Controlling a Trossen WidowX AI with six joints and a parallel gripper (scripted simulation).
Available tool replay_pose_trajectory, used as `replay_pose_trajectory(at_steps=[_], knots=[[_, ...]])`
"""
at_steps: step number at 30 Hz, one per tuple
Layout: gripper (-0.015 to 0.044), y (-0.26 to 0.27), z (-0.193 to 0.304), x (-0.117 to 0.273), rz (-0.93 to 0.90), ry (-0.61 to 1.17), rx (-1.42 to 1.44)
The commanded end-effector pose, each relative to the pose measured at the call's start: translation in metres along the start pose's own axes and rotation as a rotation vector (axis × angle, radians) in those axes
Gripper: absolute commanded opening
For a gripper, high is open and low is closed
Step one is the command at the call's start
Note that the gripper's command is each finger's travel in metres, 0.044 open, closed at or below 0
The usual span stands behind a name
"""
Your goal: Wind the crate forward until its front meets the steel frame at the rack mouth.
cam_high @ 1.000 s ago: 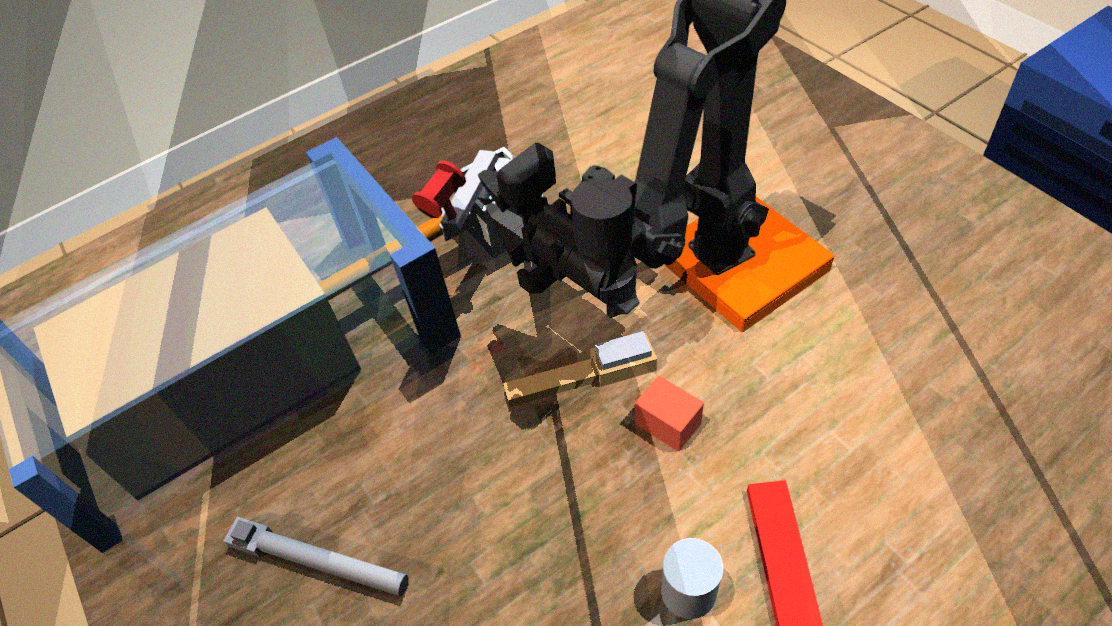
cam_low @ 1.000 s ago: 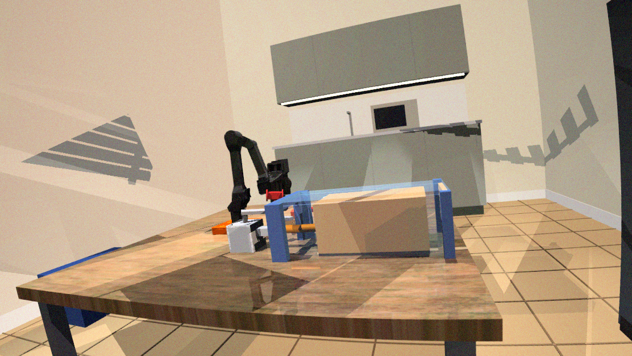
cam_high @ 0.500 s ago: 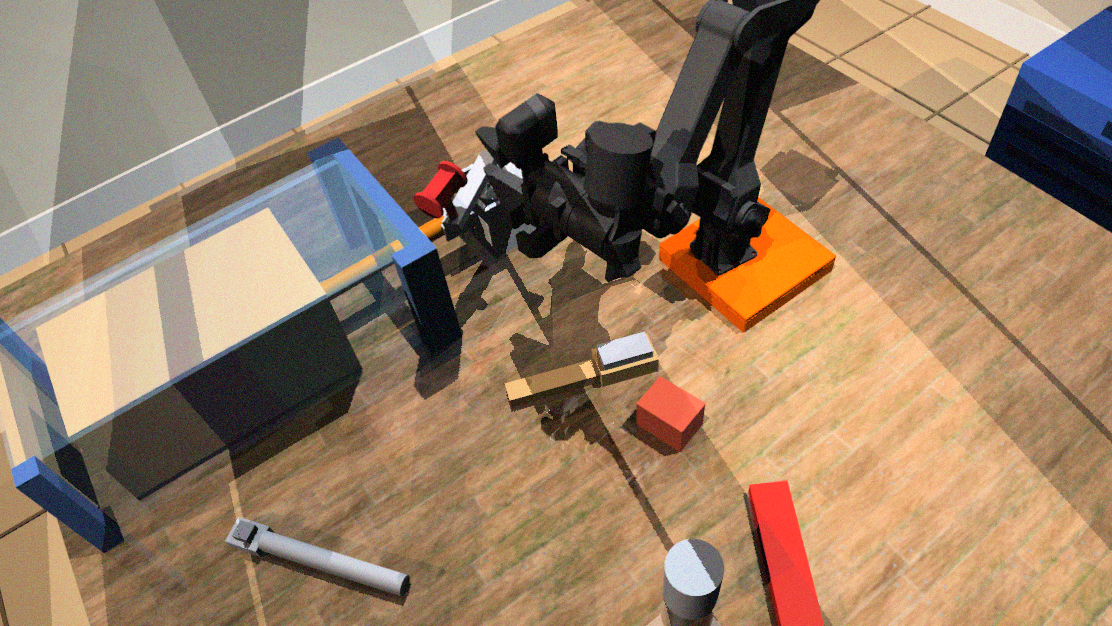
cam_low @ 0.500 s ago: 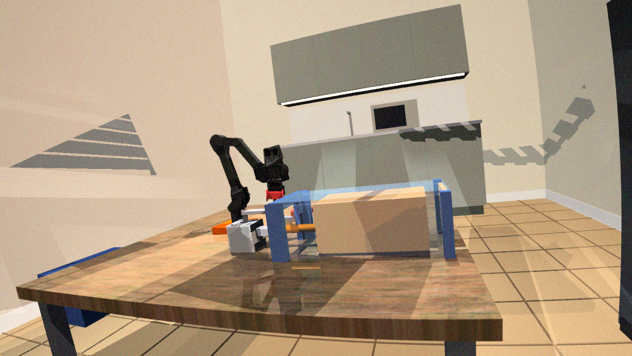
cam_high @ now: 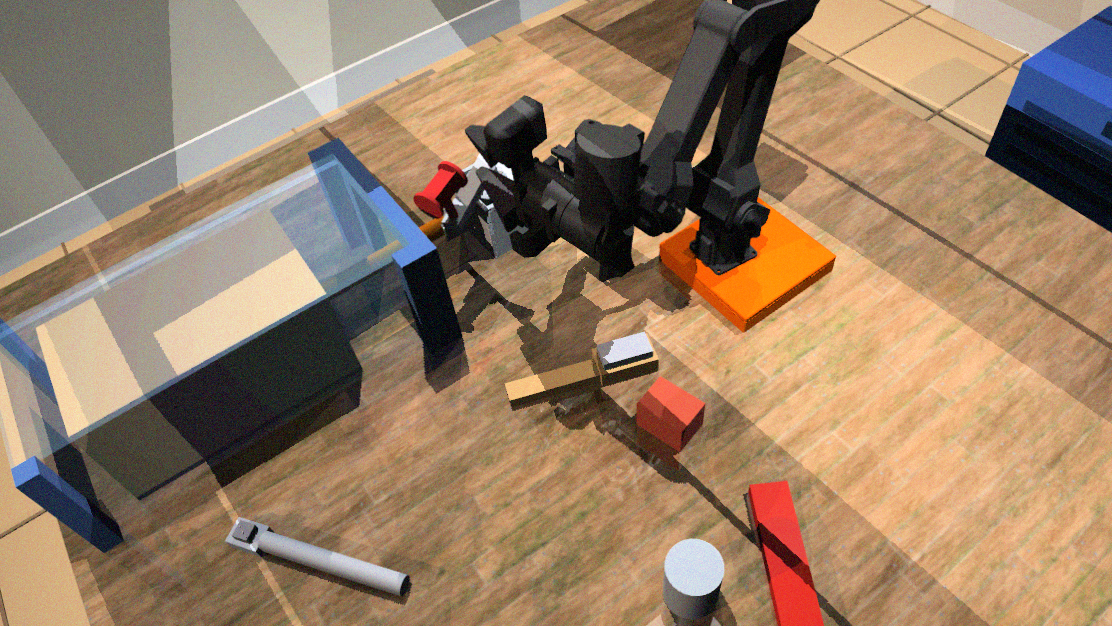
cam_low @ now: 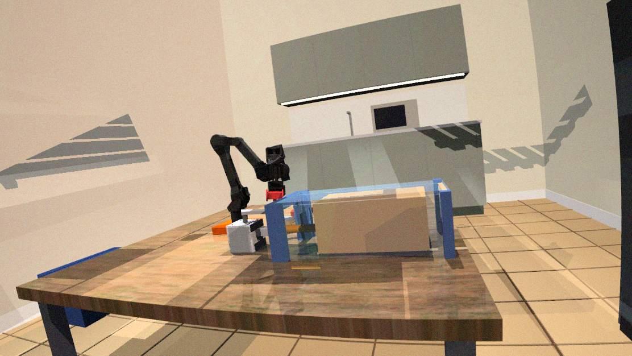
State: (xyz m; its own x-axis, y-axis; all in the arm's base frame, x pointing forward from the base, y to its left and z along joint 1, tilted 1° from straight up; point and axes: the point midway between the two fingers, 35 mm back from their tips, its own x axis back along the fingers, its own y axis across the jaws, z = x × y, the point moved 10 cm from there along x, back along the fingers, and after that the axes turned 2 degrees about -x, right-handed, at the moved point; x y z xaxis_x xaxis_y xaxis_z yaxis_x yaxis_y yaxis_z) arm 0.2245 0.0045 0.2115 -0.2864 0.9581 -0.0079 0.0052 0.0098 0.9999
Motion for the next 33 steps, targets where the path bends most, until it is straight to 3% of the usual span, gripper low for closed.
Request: replay_pose_trajectory(at_steps=[1, 4, 18, 33], knots=[[0.0371, 0.009, 0.029, -0.025, 0.002, 0.067, 0.125], [0.0440, 0.016, 0.050, -0.056, 0.062, 0.140, 0.262], [0.0440, 0.032, 0.055, -0.157, 0.578, 0.332, 0.494], [0.0440, 0.054, 0.006, -0.204, 1.144, 0.358, 0.381]])
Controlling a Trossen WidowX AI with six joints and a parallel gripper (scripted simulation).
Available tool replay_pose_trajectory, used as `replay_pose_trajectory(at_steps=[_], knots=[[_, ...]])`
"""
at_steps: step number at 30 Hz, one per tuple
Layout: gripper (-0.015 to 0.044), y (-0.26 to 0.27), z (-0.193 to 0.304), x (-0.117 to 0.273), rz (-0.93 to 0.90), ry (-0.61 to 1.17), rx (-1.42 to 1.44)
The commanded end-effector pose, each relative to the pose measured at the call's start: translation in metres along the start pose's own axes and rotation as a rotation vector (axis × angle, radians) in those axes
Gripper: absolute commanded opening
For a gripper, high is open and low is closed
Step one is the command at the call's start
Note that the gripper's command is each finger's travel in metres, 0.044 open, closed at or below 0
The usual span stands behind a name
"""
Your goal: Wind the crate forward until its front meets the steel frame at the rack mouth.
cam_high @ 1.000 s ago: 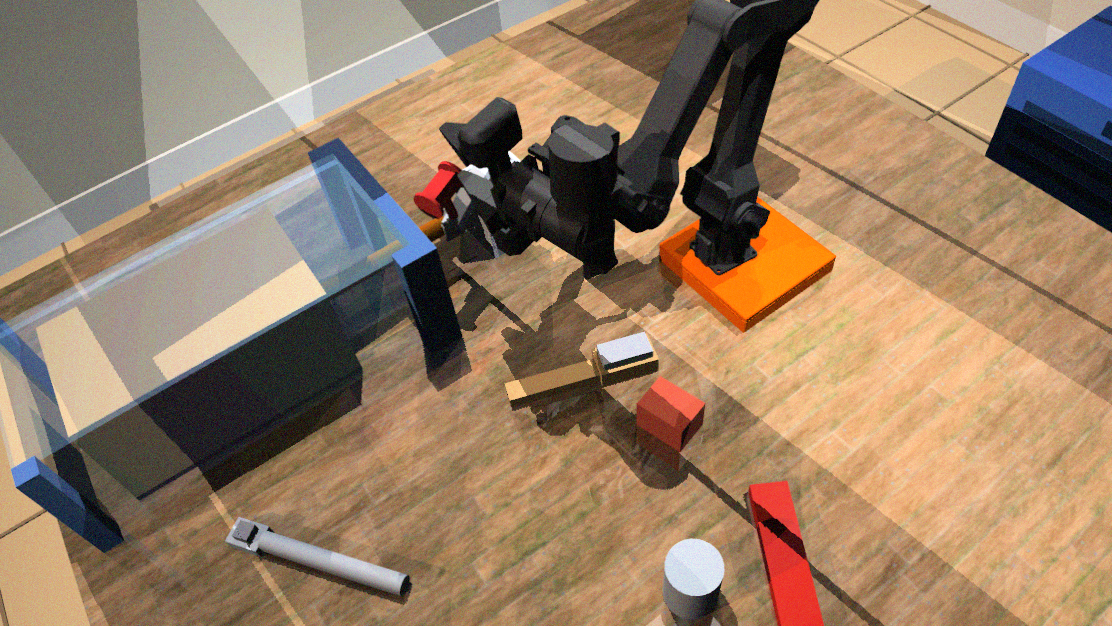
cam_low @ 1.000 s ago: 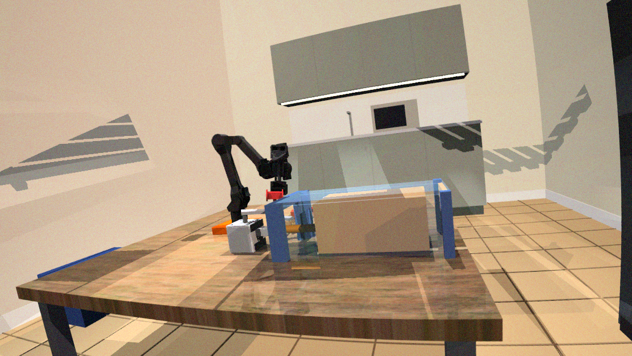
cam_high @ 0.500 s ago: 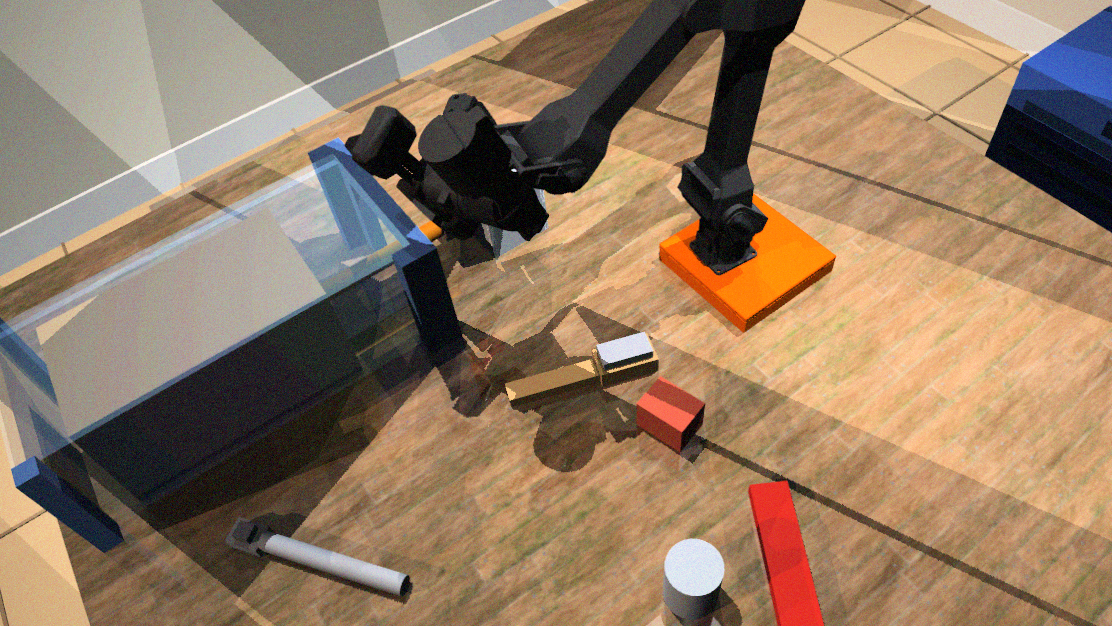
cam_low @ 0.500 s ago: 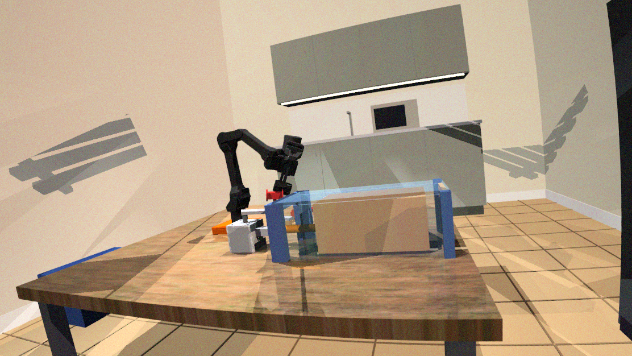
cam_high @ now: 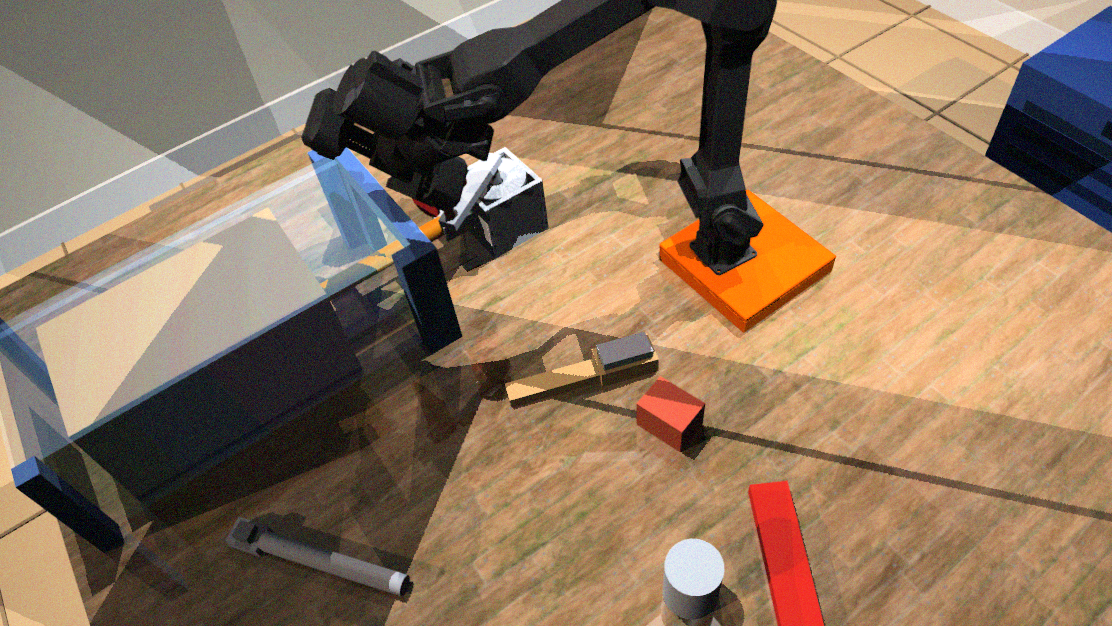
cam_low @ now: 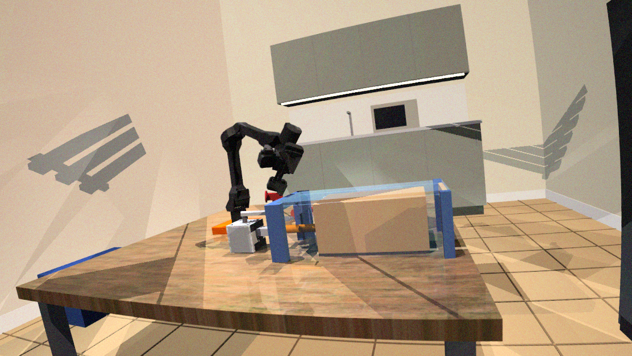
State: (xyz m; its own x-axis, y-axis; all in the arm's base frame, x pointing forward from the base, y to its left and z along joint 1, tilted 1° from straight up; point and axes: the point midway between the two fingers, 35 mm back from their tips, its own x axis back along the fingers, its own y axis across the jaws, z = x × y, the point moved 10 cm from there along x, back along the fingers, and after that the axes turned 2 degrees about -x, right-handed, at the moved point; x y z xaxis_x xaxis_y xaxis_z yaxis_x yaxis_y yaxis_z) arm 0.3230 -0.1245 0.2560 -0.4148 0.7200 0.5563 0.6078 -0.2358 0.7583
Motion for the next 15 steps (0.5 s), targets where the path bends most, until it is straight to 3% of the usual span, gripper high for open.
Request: replay_pose_trajectory(at_steps=[1, 10, 15], knots=[[0.0440, 0.002, -0.074, -0.025, 0.593, 0.196, -0.151], [0.0440, -0.003, -0.108, -0.010, 0.905, 0.269, -0.280], [0.0440, -0.004, -0.110, -0.008, 0.932, 0.273, -0.291]])
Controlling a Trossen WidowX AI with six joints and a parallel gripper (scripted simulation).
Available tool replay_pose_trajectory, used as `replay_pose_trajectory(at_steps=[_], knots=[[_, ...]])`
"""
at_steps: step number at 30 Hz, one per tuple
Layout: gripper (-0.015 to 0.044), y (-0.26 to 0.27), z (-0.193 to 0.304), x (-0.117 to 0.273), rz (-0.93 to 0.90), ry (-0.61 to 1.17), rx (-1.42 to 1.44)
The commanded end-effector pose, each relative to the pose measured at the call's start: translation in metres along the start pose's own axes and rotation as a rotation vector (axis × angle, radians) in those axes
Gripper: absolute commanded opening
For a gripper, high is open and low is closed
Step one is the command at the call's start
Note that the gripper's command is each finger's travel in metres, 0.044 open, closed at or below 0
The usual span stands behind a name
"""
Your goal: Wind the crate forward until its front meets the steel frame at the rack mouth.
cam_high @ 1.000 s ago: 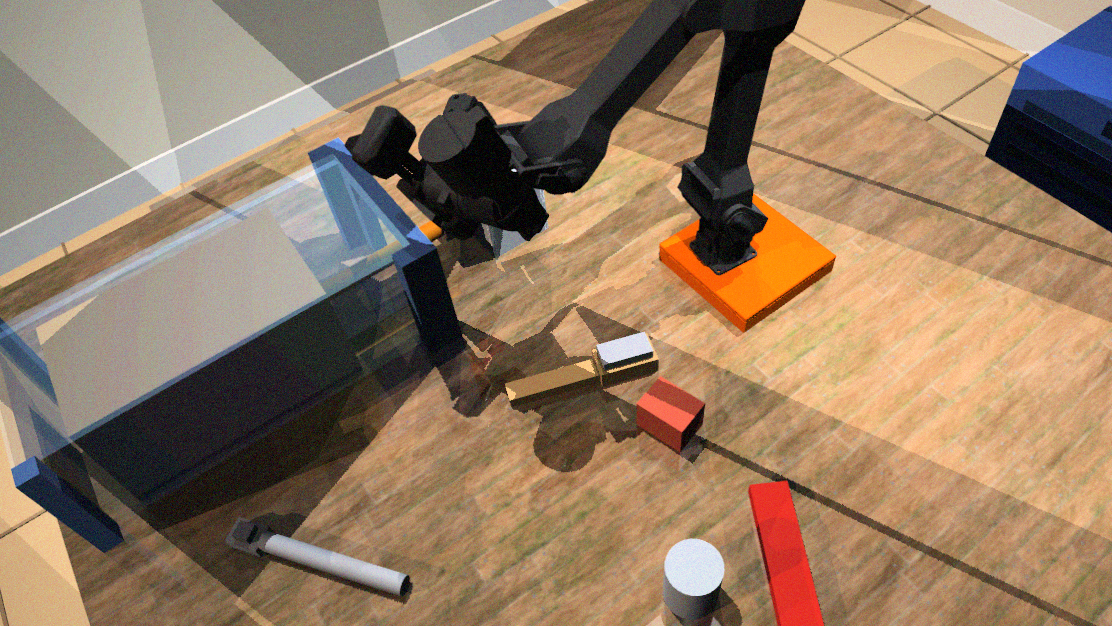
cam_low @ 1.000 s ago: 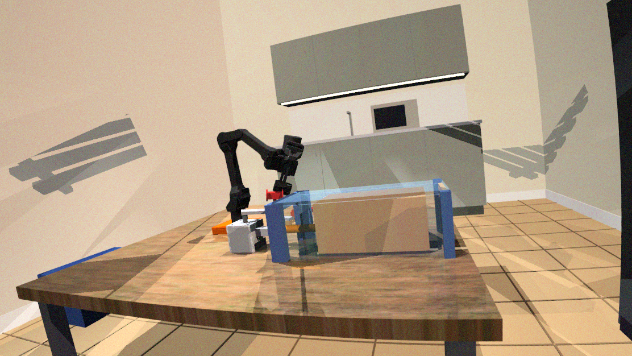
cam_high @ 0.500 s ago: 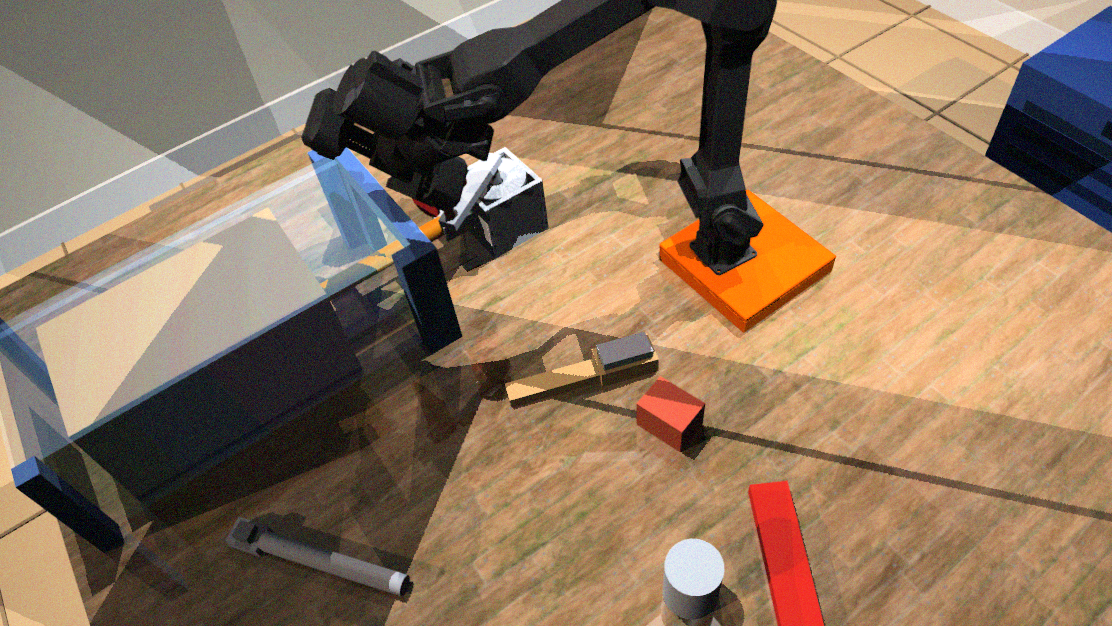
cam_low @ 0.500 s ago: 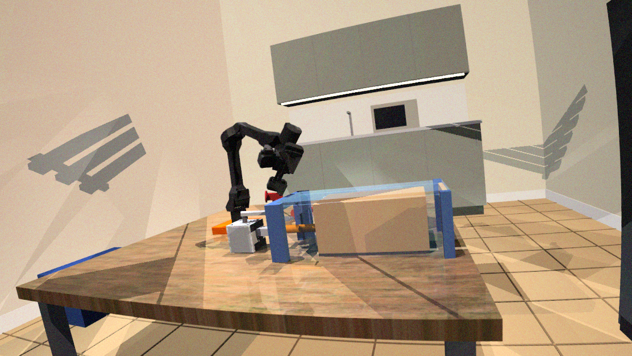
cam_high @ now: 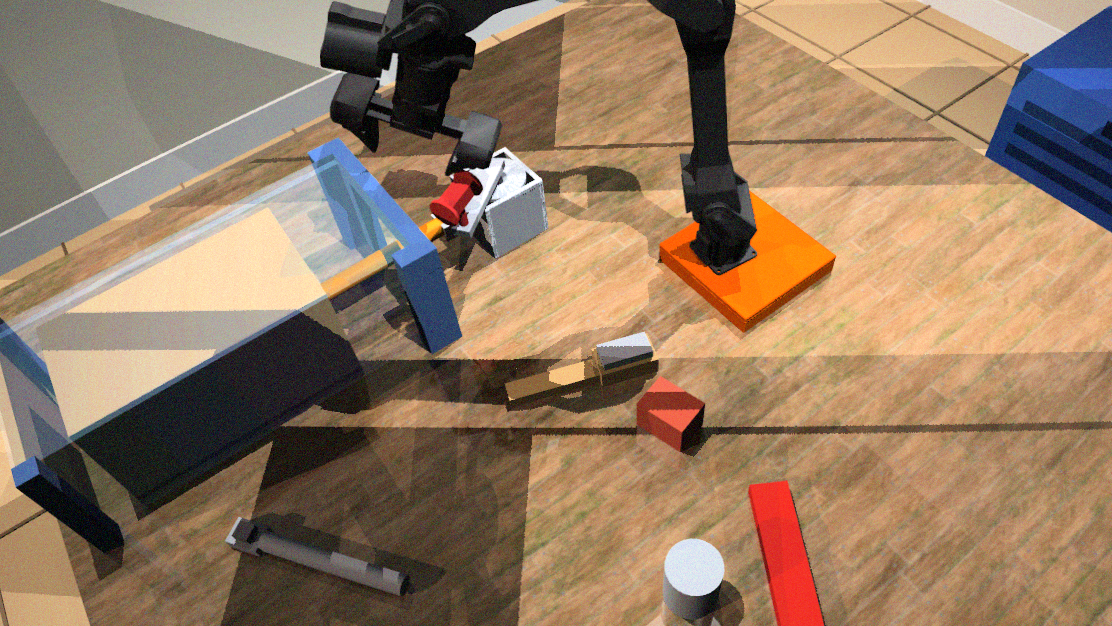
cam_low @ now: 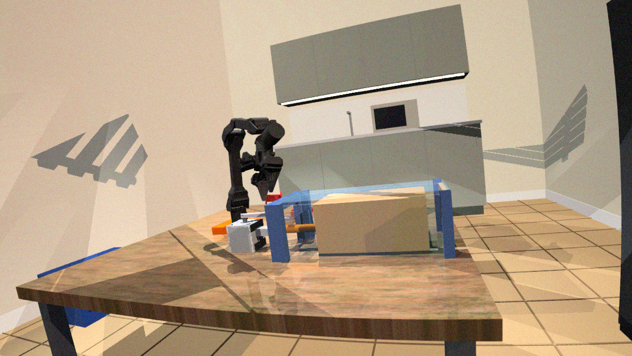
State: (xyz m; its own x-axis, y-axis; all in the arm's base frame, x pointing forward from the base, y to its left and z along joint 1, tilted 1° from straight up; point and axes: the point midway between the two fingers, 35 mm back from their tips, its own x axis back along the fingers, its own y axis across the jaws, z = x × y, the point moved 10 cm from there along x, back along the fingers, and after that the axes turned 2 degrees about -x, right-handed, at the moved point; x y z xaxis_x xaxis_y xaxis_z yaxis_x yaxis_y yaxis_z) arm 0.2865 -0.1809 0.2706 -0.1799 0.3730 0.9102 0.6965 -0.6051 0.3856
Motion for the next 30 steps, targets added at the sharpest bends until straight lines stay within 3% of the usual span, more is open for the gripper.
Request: replay_pose_trajectory(at_steps=[1, 14, 19, 26, 30], knots=[[0.0440, -0.008, -0.042, 0.013, 0.394, 0.133, -0.187], [0.0440, -0.008, -0.042, 0.013, 0.394, 0.133, -0.187], [0.0440, -0.026, -0.042, 0.007, 0.381, 0.166, -0.018], [0.0440, -0.027, -0.042, 0.007, 0.381, 0.168, -0.009], [0.0440, -0.037, -0.037, -0.018, 0.381, 0.168, -0.009]])
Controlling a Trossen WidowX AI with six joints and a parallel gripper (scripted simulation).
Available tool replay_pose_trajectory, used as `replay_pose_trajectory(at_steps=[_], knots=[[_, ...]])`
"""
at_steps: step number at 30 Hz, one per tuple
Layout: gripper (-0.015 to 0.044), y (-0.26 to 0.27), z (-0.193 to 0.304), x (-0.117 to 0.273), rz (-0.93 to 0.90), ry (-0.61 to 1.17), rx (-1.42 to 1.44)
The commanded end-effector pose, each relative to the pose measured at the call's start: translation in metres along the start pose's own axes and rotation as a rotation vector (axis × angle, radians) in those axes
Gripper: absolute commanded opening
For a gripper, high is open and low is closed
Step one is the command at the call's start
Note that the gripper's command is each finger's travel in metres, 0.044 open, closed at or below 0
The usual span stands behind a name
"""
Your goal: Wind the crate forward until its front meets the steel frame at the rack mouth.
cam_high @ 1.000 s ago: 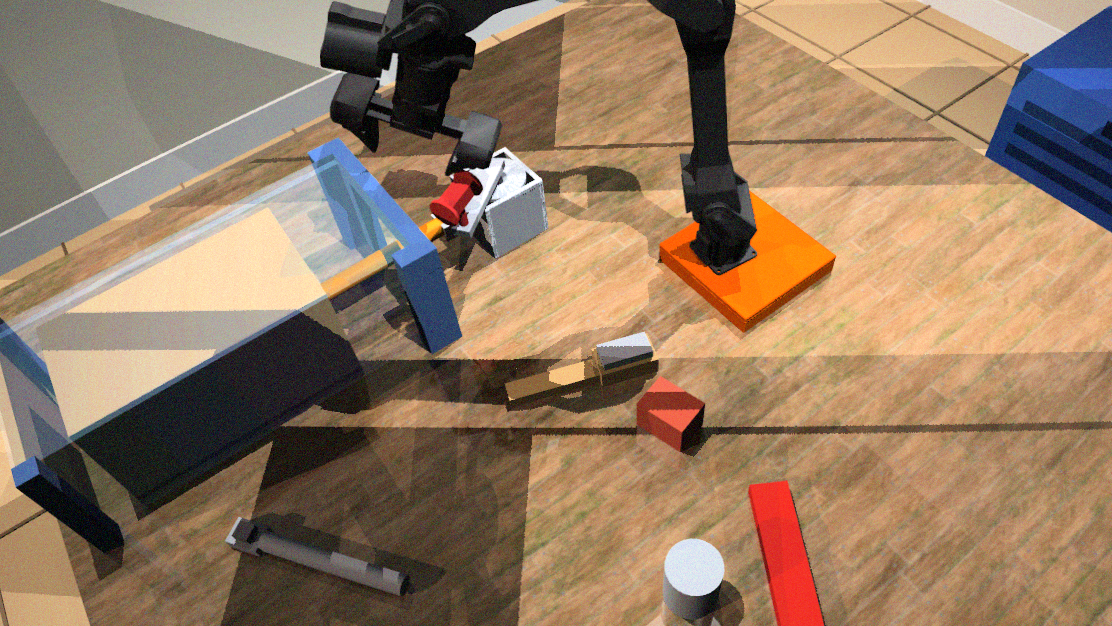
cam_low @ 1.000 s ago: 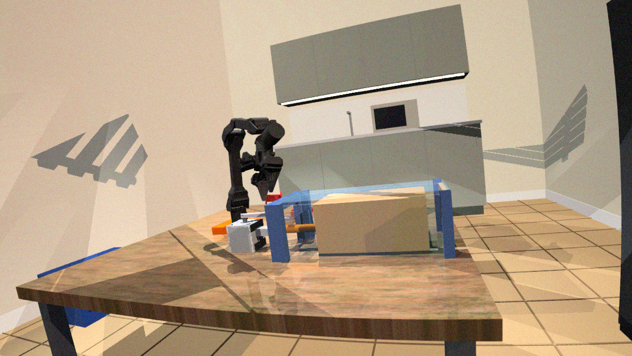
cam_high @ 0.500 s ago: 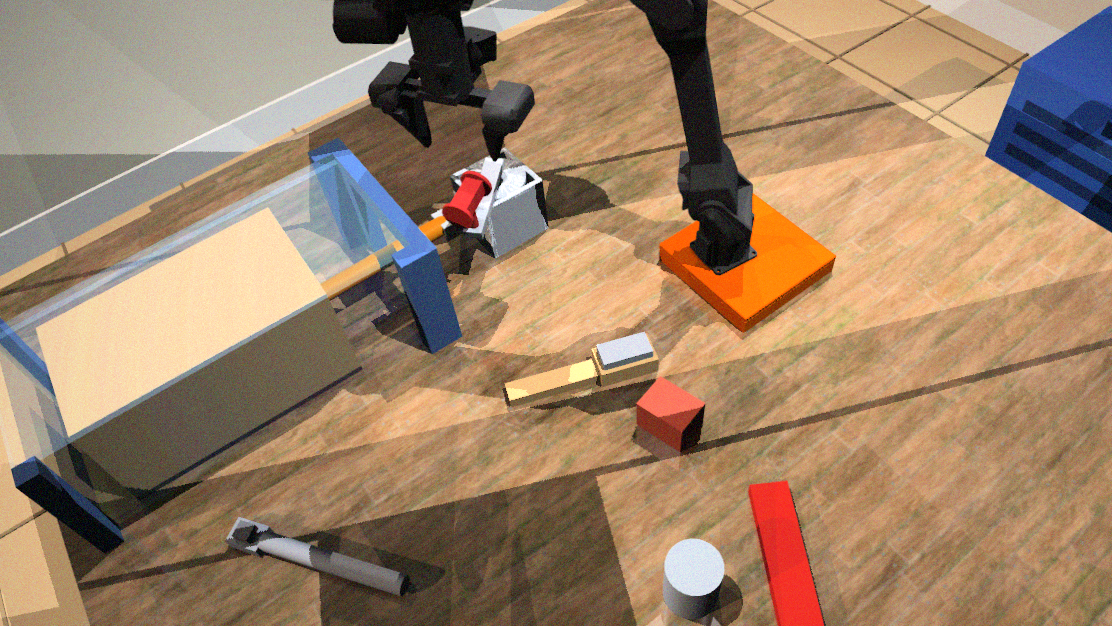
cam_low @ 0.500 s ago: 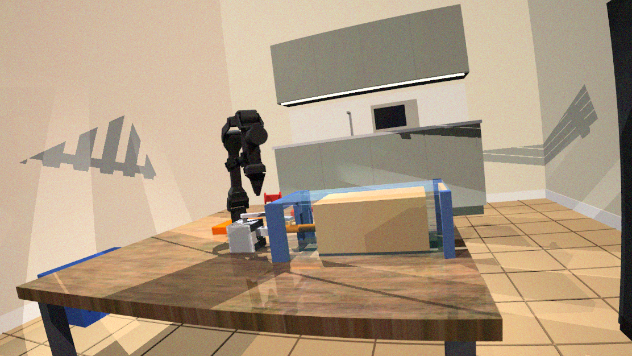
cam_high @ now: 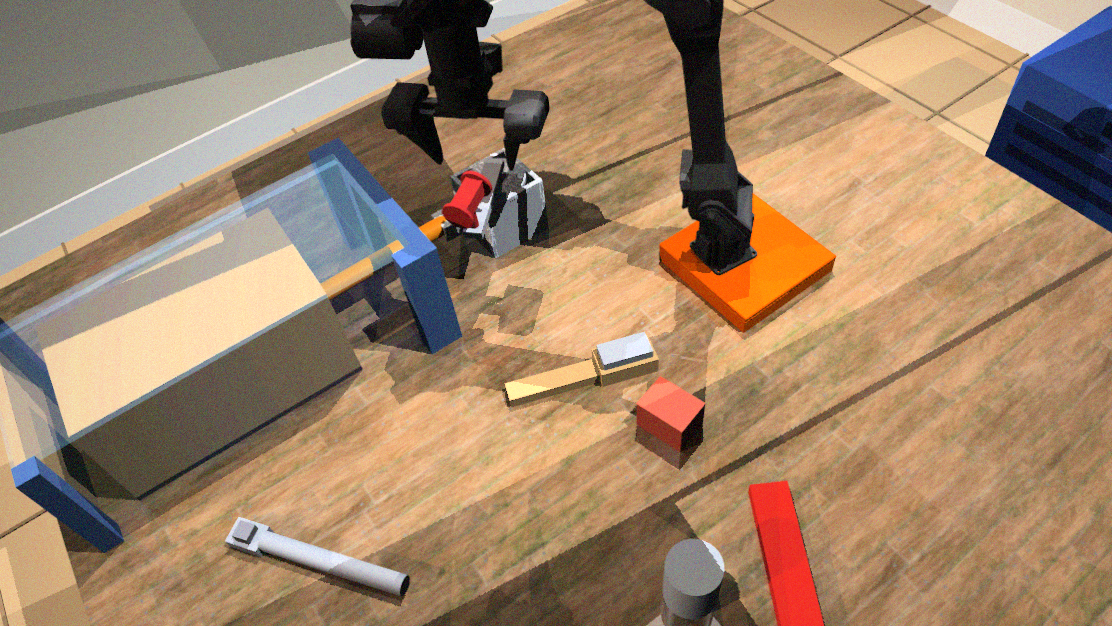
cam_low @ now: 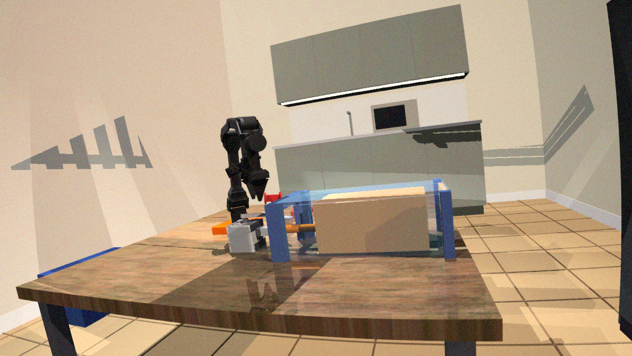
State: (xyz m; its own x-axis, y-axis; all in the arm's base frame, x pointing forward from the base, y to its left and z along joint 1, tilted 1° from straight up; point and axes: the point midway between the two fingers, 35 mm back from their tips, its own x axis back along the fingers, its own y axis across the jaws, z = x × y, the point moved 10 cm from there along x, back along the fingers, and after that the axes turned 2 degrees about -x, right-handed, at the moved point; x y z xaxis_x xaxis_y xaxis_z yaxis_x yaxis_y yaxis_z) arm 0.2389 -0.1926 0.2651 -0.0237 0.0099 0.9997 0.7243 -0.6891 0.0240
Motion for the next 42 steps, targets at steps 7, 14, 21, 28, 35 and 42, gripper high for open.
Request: replay_pose_trajectory(at_steps=[7, 14, 21, 28, 35, 42], knots=[[0.0440, -0.002, 0.000, -0.033, 0.007, 0.005, 0.008], [0.0440, -0.002, 0.000, -0.048, 0.007, 0.005, 0.008], [0.0440, -0.002, 0.000, -0.056, 0.007, 0.005, 0.008], [0.0387, -0.002, 0.000, -0.058, 0.005, 0.000, 0.004], [0.0204, -0.002, 0.000, -0.058, 0.005, 0.000, 0.004], [0.0079, -0.002, 0.000, -0.058, 0.005, 0.000, 0.004]])
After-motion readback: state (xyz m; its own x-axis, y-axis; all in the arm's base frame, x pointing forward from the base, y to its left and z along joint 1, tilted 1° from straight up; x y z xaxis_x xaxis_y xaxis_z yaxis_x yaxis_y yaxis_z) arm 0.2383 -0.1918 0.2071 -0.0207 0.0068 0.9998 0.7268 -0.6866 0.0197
